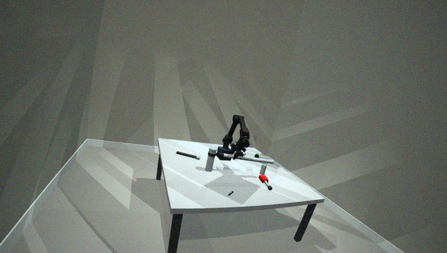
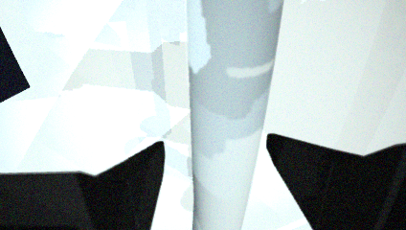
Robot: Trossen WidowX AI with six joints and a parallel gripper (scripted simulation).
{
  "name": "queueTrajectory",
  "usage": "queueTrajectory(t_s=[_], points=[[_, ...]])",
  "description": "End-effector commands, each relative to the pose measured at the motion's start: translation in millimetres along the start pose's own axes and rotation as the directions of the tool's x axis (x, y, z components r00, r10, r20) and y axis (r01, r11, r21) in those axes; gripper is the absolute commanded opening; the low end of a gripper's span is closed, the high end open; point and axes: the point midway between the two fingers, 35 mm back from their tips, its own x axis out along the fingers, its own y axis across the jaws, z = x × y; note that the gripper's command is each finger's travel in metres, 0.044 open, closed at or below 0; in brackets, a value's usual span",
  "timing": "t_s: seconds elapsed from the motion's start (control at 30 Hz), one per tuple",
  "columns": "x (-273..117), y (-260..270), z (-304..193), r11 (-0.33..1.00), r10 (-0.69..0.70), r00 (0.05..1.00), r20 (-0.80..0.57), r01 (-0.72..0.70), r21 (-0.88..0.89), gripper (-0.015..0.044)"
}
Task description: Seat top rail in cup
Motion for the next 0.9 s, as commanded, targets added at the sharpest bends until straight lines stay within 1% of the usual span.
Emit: queueTrajectory(t_s=[0.0, 0.03, 0.17, 0.3, 0.53, 0.87], points=[[-16, -1, 11, 1.000, -0.009, 1.000, 0.002, 0.009, 0.001, 0.0420], [-22, -1, 15, 1.000, -0.009, 1.000, 0.003, 0.009, 0.001, 0.0440], [-40, 1, 27, 1.000, -0.008, 1.000, 0.004, 0.008, 0.000, 0.0440], [-37, 0, 26, 1.000, -0.008, 1.000, 0.001, 0.008, -0.009, 0.0440], [-84, 5, 25, 1.000, -0.008, 1.000, 0.001, 0.008, -0.009, 0.0440], [-85, 5, 25, 1.000, -0.008, 1.000, 0.001, 0.008, -0.009, 0.0440]])
